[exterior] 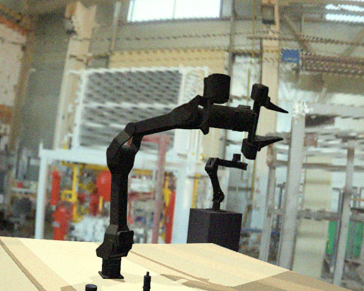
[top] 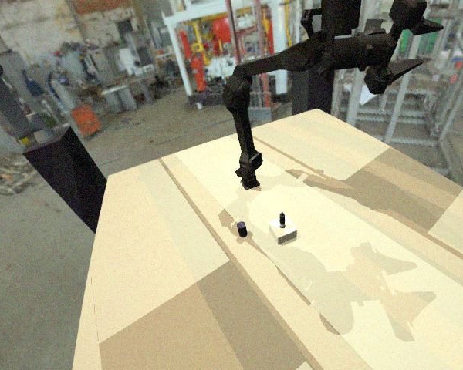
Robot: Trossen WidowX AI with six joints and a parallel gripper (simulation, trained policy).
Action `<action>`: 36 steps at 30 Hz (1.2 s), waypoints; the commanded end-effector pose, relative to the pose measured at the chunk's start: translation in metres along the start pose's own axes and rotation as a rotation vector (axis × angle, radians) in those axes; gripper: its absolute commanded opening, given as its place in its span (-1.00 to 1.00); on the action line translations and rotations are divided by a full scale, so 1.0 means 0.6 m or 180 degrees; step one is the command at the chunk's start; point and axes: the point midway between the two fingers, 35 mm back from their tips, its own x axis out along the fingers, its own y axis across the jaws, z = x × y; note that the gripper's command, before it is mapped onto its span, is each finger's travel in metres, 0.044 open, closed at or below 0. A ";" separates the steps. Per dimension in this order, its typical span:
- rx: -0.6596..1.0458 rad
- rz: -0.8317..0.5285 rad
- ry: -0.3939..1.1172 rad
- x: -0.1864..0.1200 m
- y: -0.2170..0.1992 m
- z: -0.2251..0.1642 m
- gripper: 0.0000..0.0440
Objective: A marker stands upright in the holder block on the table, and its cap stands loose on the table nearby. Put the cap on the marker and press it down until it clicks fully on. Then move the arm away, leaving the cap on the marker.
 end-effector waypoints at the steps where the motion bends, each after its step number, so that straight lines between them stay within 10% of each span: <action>1: 0.0045 0.0100 0.0069 -0.017 0.008 -0.006 0.52; 36: 0.0510 0.0756 0.0844 -0.153 0.083 -0.078 0.49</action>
